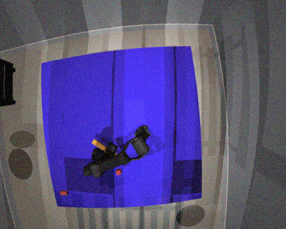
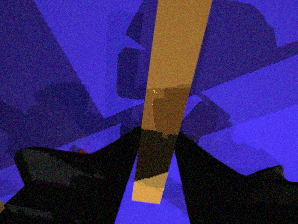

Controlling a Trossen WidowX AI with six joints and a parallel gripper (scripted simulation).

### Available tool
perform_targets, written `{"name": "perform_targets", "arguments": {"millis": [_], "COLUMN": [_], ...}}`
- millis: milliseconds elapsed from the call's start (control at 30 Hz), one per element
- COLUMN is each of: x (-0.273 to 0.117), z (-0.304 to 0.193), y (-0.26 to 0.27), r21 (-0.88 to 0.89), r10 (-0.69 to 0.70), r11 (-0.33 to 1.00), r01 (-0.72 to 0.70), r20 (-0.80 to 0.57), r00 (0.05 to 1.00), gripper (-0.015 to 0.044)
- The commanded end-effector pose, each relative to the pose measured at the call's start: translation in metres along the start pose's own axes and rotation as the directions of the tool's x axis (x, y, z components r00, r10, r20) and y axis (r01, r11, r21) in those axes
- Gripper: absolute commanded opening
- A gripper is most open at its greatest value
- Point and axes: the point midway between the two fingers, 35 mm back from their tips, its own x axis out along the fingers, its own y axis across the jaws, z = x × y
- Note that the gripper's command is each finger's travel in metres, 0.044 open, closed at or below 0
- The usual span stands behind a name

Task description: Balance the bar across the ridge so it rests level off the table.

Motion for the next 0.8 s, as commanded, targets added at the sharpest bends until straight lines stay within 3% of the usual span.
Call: {"name": "perform_targets", "arguments": {"millis": [0, 767], "x": [0.0085, 0.0070], "z": [-0.0007, -0.0005], "y": [-0.0026, -0.0025], "r21": [0.001, 0.001], "r10": [-0.009, -0.009], "r11": [1.000, 1.000], "r01": [0.009, 0.009], "r20": [-0.003, -0.003], "r00": [1.000, 1.000], "gripper": [0.0000, 0.0000]}}
